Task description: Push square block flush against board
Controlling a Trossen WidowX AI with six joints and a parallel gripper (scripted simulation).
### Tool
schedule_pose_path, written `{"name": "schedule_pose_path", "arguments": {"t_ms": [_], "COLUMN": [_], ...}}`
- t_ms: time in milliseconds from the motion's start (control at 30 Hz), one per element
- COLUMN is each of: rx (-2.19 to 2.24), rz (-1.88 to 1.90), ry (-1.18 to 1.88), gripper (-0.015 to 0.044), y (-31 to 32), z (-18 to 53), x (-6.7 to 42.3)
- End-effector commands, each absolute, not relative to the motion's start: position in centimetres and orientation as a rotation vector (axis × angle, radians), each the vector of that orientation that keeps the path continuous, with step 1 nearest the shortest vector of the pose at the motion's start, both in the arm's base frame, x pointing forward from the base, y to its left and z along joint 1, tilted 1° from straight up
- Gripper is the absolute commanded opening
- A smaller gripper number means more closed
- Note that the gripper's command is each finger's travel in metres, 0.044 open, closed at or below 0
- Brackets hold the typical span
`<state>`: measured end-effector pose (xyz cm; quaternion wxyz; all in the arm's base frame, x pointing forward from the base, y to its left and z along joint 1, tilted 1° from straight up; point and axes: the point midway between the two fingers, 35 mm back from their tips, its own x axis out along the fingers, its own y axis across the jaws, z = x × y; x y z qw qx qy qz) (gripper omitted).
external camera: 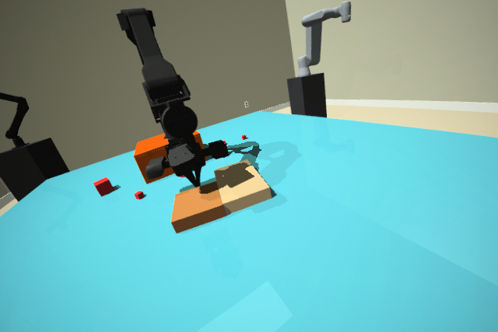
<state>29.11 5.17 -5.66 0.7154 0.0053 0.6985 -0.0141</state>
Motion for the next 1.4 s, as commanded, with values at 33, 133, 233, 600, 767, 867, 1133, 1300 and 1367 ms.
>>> {"name": "schedule_pose_path", "arguments": {"t_ms": [33,133,233,600,767,867,1133,1300,1367], "rx": [0.014,0.014,0.014,0.014,0.014,0.014,0.012,0.013,0.015], "rz": [-0.034,-0.034,-0.034,-0.034,-0.029,-0.03,-0.032,-0.034,-0.036], "ry": [1.551,1.551,1.552,1.551,1.534,1.535,1.534,1.536,1.537], "gripper": [0.0,0.0,0.0,0.0,0.0,0.0,0.0,0.0,0.0], "y": [5.2,5.2,5.1,5.3,5.3,5.5,5.4,5.0,4.8], "z": [-5.8,-5.8,-5.8,-0.5,-0.5,-0.1,0.8,0.7,0.6], "x": [28.1,27.6,27.2,27.0,27.5,30.0,37.9,42.2,43.8]}}
